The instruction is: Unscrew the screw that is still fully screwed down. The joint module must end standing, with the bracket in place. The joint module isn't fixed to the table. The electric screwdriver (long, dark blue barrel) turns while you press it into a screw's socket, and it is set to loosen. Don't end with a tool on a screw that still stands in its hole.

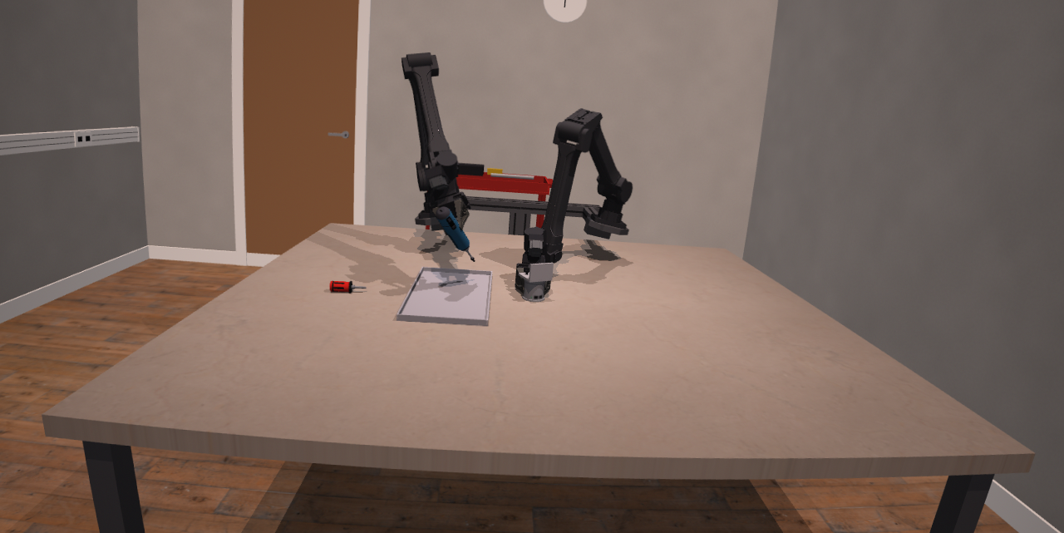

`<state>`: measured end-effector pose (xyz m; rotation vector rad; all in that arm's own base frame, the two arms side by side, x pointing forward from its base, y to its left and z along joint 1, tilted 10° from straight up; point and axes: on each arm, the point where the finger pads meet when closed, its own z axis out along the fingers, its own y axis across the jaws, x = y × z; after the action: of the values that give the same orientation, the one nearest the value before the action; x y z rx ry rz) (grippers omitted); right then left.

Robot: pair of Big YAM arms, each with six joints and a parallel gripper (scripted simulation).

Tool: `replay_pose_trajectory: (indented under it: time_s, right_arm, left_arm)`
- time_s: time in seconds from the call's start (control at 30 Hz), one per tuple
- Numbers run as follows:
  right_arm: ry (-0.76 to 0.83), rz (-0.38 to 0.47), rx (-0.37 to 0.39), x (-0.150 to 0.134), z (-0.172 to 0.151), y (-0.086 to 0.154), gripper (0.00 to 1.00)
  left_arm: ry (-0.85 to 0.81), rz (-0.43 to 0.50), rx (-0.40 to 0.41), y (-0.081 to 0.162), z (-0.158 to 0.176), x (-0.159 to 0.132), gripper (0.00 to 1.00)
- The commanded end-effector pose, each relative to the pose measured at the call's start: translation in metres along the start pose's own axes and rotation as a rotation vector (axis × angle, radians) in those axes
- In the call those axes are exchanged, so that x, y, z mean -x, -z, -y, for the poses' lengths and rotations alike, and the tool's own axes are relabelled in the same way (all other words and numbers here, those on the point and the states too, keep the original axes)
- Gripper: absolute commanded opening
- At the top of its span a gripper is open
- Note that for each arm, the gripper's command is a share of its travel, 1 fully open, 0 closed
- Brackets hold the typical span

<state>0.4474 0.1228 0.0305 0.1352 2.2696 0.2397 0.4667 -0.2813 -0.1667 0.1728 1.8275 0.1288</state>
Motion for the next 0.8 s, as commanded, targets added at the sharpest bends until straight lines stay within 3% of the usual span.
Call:
replay_pose_trajectory:
  time_s: [0.0, 0.1, 0.27, 0.3, 0.67, 0.77]
  right_arm:
    - [-0.081, 0.085, 0.01, 0.058, -0.008, 0.0, 0.42]
    - [-0.116, 0.068, -0.016, 0.059, 0.003, -0.001, 0.42]
    - [-0.103, 0.09, 0.018, 0.062, -0.012, 0.001, 0.42]
    - [-0.126, 0.062, -0.022, 0.059, 0.006, 0.0, 0.42]
    - [-0.258, 0.006, -0.122, 0.06, 0.048, 0.004, 0.42]
    - [-0.244, 0.027, -0.089, 0.064, 0.034, 0.003, 0.42]
  left_arm:
    - [0.008, 0.014, -0.002, -0.003, 0.003, 0.006, 0.59]
    - [0.008, 0.014, -0.002, -0.003, 0.003, 0.006, 0.59]
    - [0.008, 0.014, -0.002, -0.003, 0.003, 0.006, 0.59]
    - [0.008, 0.014, -0.002, -0.003, 0.003, 0.006, 0.59]
    - [0.008, 0.014, -0.002, -0.003, 0.003, 0.006, 0.59]
    - [0.008, 0.014, -0.002, -0.003, 0.003, 0.006, 0.59]
